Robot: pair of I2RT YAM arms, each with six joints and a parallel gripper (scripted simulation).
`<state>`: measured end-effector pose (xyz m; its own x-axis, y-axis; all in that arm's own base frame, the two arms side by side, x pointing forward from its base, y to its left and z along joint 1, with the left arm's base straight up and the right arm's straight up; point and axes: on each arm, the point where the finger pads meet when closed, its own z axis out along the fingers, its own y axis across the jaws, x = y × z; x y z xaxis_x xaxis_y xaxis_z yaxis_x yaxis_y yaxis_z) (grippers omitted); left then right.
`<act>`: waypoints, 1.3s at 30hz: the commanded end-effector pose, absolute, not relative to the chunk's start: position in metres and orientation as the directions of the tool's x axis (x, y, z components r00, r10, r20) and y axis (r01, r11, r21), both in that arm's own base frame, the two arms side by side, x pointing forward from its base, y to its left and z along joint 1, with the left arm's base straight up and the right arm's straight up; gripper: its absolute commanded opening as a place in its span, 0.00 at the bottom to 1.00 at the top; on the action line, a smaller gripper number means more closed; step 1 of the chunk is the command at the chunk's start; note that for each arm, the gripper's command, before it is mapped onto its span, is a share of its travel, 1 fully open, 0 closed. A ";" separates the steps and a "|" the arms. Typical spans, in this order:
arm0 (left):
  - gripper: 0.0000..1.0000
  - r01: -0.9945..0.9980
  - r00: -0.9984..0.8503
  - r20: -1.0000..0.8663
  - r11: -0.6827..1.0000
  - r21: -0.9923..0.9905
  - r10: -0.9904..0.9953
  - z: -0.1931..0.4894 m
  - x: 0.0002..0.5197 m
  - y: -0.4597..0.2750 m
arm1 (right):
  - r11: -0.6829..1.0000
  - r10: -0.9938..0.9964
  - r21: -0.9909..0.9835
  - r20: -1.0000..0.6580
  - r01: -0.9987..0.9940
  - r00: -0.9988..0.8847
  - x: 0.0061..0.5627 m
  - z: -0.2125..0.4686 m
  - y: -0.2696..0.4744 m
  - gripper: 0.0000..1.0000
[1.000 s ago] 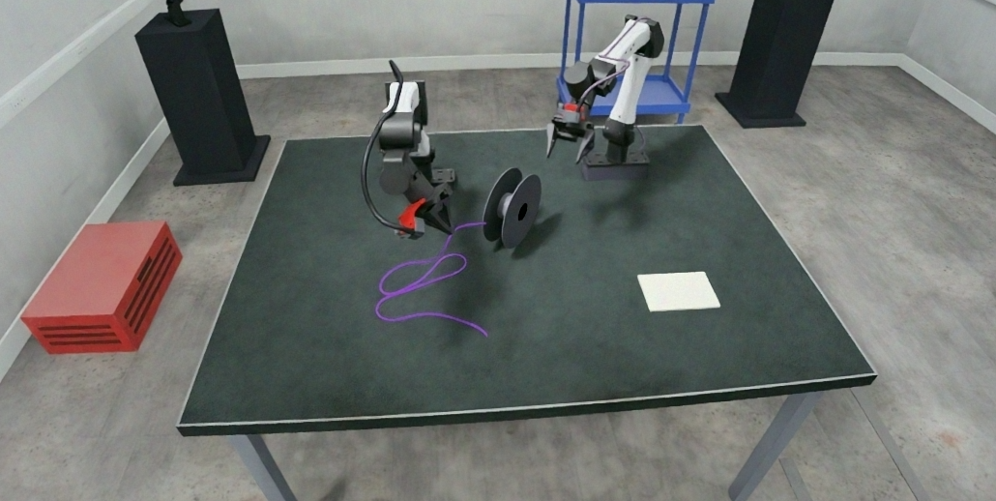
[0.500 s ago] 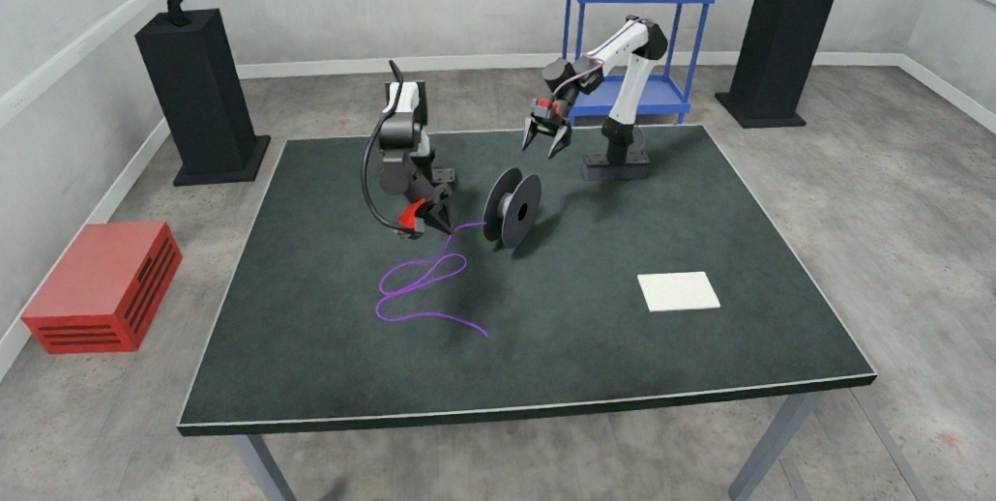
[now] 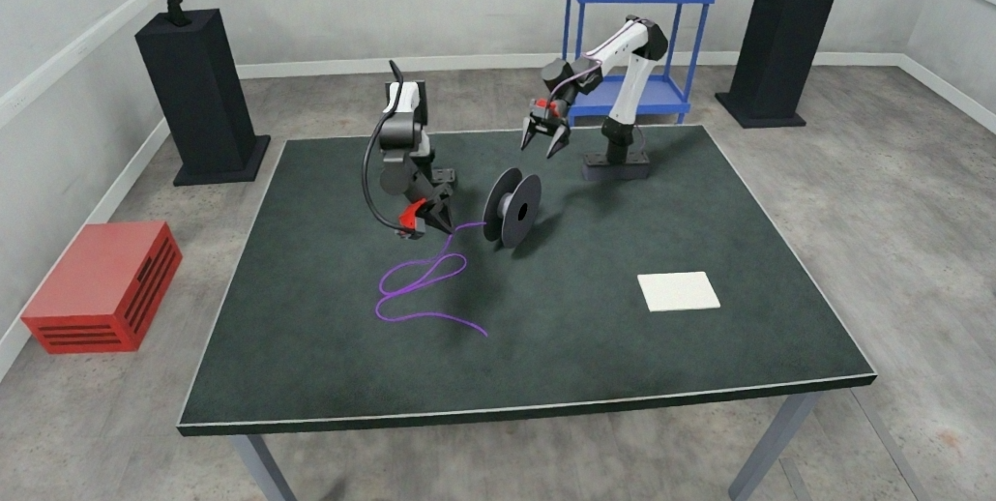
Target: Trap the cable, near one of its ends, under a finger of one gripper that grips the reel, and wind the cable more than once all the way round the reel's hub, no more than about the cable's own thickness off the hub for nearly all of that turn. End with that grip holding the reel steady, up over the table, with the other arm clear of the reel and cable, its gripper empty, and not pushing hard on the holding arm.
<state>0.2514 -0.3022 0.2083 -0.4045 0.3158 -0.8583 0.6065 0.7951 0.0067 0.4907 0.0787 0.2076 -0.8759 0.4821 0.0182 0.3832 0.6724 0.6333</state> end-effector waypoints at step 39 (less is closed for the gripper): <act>0.75 0.596 -0.404 -0.864 0.803 0.002 0.302 0.168 0.253 -0.298 | 0.676 0.471 0.640 0.007 0.366 -0.882 0.492 0.213 0.081 0.00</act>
